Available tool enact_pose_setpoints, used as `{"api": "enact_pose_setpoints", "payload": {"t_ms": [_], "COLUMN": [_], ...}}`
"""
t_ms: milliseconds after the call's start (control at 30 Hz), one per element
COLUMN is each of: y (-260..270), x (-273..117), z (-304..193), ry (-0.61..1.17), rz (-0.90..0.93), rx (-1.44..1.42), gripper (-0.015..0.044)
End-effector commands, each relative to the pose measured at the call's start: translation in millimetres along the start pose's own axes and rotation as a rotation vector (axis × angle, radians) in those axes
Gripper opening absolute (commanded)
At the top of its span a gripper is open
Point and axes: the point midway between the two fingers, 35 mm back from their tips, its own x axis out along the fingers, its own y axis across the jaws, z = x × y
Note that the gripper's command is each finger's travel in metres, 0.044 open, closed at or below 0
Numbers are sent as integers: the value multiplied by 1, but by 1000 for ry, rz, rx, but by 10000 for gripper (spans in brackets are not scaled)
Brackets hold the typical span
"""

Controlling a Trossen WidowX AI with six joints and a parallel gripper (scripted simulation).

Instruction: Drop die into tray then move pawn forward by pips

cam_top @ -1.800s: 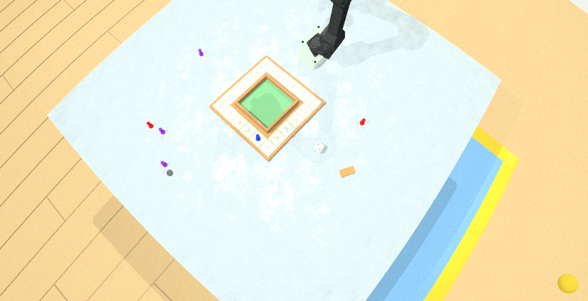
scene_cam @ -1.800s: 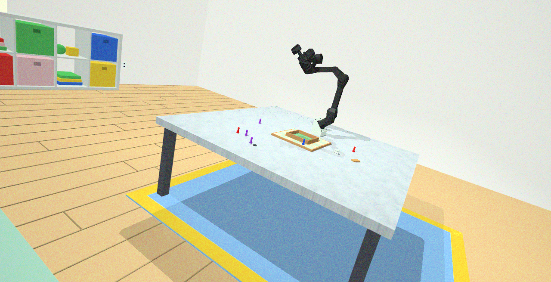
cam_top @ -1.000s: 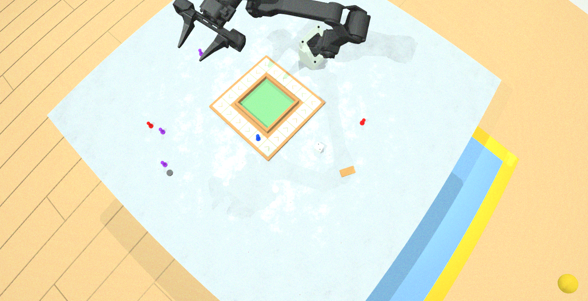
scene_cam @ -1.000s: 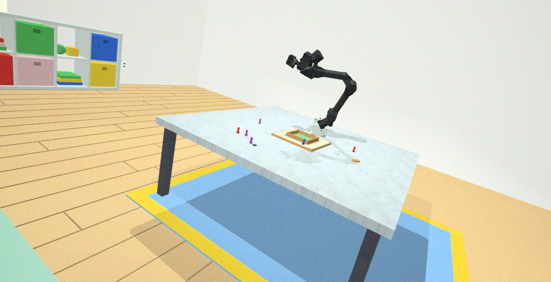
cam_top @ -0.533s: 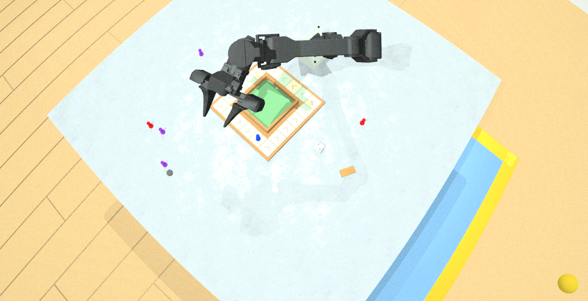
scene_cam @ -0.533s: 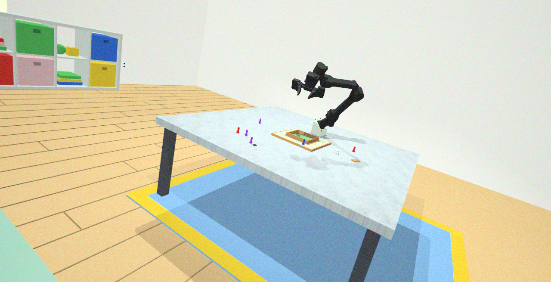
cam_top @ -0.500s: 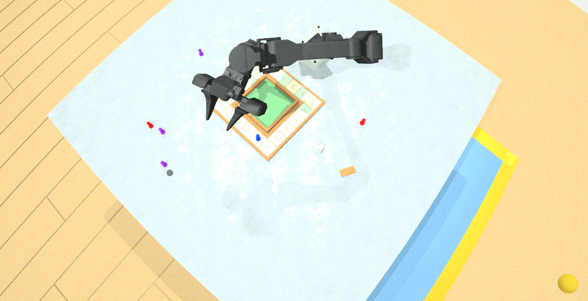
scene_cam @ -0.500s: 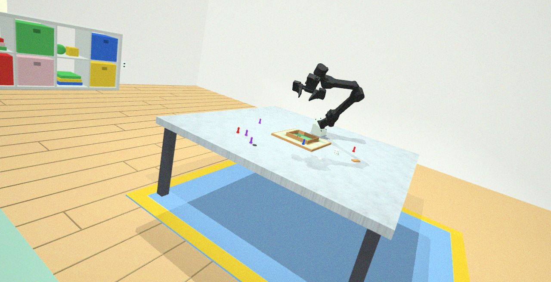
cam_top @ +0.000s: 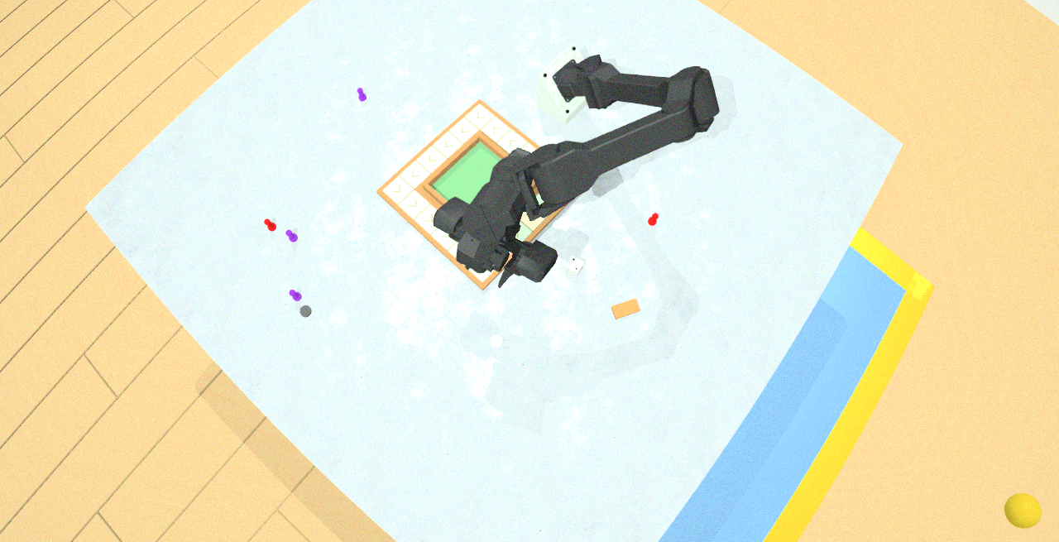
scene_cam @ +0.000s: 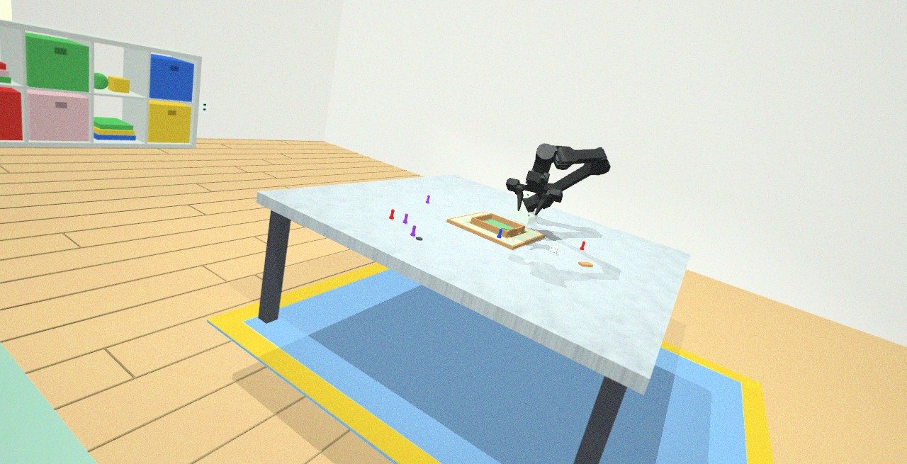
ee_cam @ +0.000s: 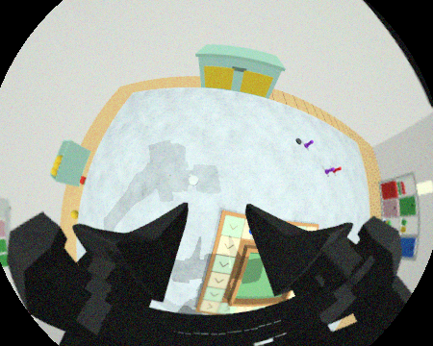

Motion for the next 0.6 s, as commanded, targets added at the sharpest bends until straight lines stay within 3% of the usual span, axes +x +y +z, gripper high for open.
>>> {"api": "enact_pose_setpoints", "payload": {"t_ms": [0, 267, 567], "y": [41, 95, 101], "x": [18, 15, 16], "z": [-60, -141, -144], "ry": [217, 511, 529], "rz": [-17, -50, -53], "rx": [14, 2, 0], "gripper": [275, 275, 275]}}
